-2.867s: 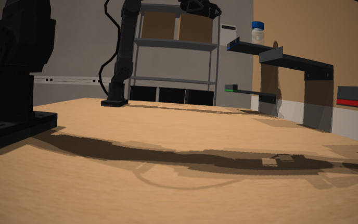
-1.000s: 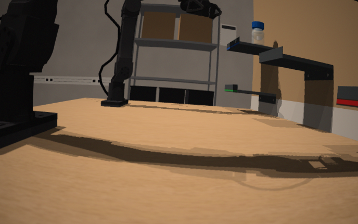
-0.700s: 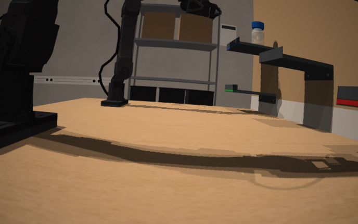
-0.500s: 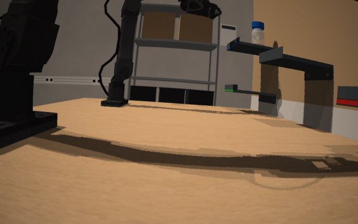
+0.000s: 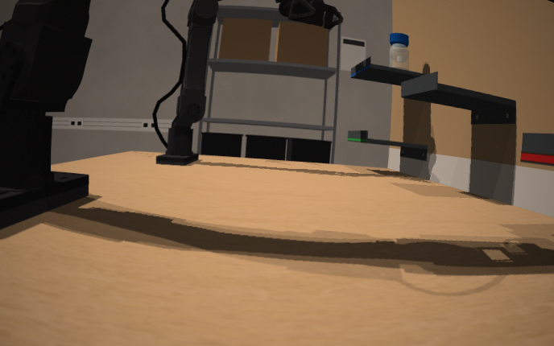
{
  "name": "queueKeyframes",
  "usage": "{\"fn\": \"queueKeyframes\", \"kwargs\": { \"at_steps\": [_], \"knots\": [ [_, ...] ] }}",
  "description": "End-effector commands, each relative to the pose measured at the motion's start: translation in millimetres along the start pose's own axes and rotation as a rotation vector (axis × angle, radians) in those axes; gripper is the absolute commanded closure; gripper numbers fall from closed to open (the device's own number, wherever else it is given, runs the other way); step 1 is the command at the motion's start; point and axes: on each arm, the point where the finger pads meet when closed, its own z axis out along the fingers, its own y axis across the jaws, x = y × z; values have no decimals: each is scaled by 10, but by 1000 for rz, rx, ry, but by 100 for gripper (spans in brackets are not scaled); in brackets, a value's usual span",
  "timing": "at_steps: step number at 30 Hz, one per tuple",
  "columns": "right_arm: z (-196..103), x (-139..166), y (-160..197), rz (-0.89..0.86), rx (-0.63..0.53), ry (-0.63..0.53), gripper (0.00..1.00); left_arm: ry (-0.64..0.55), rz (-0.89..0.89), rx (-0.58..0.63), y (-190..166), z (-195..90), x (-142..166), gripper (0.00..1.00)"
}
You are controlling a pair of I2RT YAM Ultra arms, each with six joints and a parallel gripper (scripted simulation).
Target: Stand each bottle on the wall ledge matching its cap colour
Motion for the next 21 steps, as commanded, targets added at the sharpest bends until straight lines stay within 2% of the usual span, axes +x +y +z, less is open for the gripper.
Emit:
{"fn": "queueKeyframes", "kwargs": {
  "at_steps": [1,9,21],
  "knots": [
    [-121,-380,19,-16,2,-132,50,-25,16,5,-22,-29,-101,13],
    [-77,17,10,-4,2,-66,50,-25,16,5,-22,-29,-101,13],
    [-77,-36,10,-7,2,-77,50,-25,16,5,-22,-29,-101,13]
  ]
}}
